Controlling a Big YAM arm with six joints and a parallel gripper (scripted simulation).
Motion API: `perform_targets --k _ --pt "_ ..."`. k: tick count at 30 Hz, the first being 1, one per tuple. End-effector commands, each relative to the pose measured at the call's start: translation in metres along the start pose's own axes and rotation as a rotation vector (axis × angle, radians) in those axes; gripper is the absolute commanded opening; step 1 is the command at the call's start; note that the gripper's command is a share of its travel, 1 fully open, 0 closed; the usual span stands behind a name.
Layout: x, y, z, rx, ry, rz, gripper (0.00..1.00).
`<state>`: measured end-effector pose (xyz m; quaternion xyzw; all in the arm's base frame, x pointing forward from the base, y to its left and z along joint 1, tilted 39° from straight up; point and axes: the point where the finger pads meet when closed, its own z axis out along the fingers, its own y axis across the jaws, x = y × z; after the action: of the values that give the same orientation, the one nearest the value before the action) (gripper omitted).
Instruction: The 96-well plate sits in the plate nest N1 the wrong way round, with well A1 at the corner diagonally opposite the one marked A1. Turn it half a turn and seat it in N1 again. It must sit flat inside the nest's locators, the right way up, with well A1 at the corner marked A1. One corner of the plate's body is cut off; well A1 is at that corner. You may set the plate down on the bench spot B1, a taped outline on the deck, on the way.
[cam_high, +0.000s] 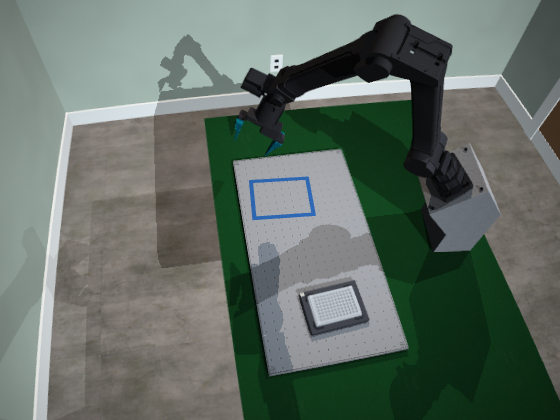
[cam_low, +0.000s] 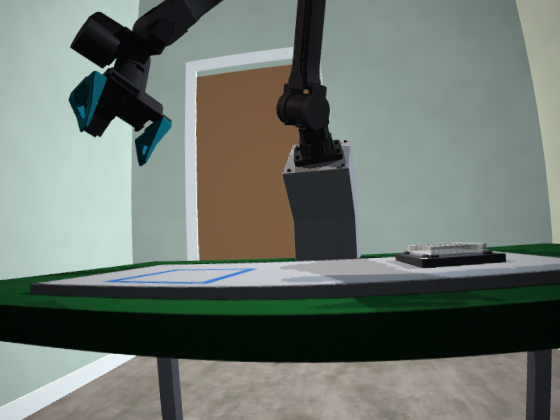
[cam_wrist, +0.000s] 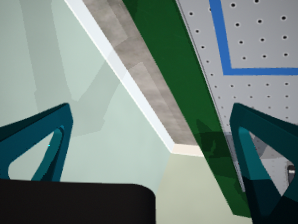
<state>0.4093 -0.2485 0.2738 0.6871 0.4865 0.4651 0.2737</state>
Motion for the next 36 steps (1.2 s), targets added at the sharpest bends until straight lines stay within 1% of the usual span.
perform_targets --k 1,2,3,4,5,6,7,9,10,11,12,14,15,16,17,18,19,20,21,22,24,25,26,27,28,29,31,32,34,35,36 --pt "0.009 -0.005 0.014 -0.003 0.010 -0.019 1.00" --pt "0.011 -0.007 0.017 -0.002 0.010 -0.018 1.00" --pt "0.014 -0.009 0.021 0.016 0.010 -0.068 1.00" --pt "0.020 0.007 0.021 0.022 0.009 -0.106 1.00" --pt "0.023 0.005 0.024 0.038 0.008 -0.130 1.00" --pt "0.025 -0.003 0.028 0.045 0.009 -0.124 1.00" --pt "0.025 -0.019 0.034 0.050 0.009 -0.120 1.00" --pt "0.031 -0.024 0.040 0.050 0.009 -0.119 1.00" --pt "0.034 -0.027 0.043 0.071 0.010 -0.145 1.00" --pt "0.040 -0.011 0.044 0.073 0.010 -0.185 1.00" --pt "0.043 -0.014 0.047 0.091 0.010 -0.213 1.00" --pt "0.043 -0.014 0.047 0.091 0.010 -0.213 1.00" --pt "0.043 -0.037 0.052 0.112 0.011 -0.197 1.00" --pt "0.047 -0.037 0.055 0.101 0.011 -0.205 1.00" --pt "0.050 -0.039 0.058 0.101 0.011 -0.205 1.00" --pt "0.053 -0.044 0.061 0.123 0.012 -0.230 1.00" --pt "0.058 -0.038 0.062 0.138 0.013 -0.260 1.00" --pt "0.062 -0.031 0.064 0.140 0.013 -0.298 1.00" --pt "0.063 -0.051 0.068 0.167 0.015 -0.285 1.00" --pt "0.065 -0.054 0.071 0.154 0.014 -0.294 1.00" --pt "0.072 -0.060 0.077 0.154 0.014 -0.294 1.00" --pt "0.075 -0.063 0.079 0.169 0.015 -0.323 1.00" --pt "0.080 -0.058 0.080 0.187 0.017 -0.351 1.00" --pt "0.085 -0.052 0.083 0.189 0.018 -0.388 1.00" --pt "0.087 -0.066 0.085 0.210 0.019 -0.386 1.00" --pt "0.088 -0.076 0.088 0.207 0.019 -0.387 1.00" --pt "0.088 -0.076 0.088 0.207 0.019 -0.387 1.00" --pt "0.095 -0.065 0.090 0.213 0.020 -0.421 1.00" --pt "0.102 -0.068 0.094 0.237 0.024 -0.484 1.00" --pt "0.104 -0.077 0.096 0.250 0.025 -0.490 1.00" --pt "0.105 -0.096 0.097 0.275 0.028 -0.479 1.00"
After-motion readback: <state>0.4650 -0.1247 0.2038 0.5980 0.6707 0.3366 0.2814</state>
